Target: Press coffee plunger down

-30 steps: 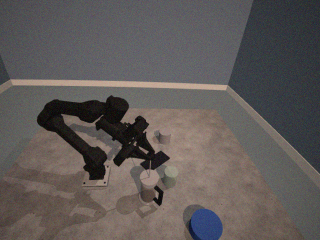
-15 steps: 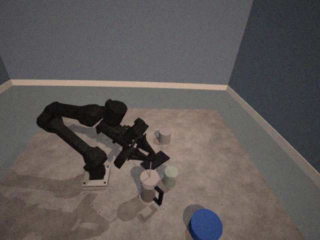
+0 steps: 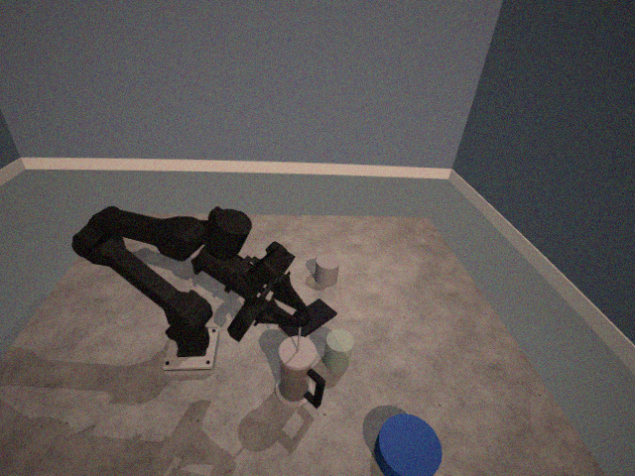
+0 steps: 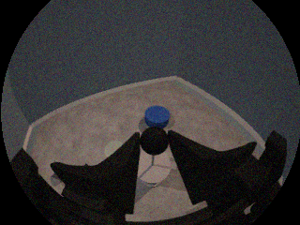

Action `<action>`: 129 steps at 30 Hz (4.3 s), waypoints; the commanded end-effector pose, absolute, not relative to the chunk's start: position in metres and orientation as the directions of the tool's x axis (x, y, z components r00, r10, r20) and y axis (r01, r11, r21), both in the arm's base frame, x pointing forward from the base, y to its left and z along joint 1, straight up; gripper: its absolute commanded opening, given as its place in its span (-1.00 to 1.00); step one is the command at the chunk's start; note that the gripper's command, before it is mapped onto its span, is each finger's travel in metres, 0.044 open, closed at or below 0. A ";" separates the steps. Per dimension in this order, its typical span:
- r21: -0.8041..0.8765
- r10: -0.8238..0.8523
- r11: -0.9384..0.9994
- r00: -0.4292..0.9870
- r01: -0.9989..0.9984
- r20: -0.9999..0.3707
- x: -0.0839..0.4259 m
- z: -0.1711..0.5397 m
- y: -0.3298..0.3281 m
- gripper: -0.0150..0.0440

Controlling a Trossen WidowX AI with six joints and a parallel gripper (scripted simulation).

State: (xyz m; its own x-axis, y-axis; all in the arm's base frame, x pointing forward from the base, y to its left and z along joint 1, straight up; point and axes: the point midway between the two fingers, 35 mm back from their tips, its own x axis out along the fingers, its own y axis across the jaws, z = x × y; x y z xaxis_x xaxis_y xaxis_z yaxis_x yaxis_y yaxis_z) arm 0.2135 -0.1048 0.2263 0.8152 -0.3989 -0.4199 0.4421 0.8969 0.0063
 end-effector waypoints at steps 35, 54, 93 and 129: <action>0.000 -0.385 0.897 0.781 0.442 -0.491 0.226 0.160 -0.110 -0.06; 0.000 -0.385 0.897 0.781 0.442 -0.491 0.230 0.162 -0.112 -0.06; 0.000 -0.385 0.897 0.782 0.442 -0.491 0.237 0.164 -0.115 -0.06; 0.000 -0.388 0.897 0.789 0.441 -0.476 0.238 0.169 -0.115 1.00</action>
